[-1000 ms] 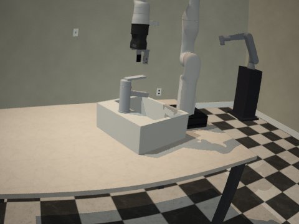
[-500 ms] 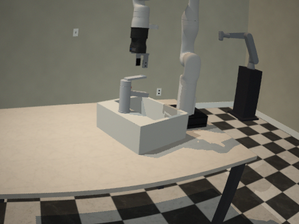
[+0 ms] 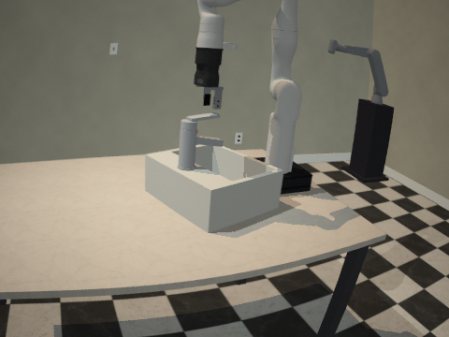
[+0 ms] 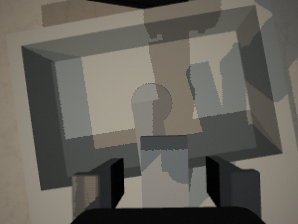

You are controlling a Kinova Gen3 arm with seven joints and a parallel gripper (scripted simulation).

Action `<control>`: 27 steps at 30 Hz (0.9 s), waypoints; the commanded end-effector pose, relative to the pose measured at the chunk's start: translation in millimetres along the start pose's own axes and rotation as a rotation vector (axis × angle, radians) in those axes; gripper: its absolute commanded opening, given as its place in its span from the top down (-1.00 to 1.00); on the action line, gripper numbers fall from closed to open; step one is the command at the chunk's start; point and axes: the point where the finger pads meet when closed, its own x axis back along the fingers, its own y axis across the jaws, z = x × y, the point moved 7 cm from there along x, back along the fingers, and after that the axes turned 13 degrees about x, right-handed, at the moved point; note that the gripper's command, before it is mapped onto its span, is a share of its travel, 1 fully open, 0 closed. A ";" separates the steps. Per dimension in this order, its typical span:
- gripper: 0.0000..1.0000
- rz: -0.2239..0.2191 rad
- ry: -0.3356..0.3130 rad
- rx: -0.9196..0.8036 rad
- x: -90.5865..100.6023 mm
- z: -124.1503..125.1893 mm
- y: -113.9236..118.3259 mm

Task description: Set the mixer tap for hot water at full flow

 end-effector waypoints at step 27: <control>-1.00 -0.002 0.004 0.001 -11.1 0.8 0.1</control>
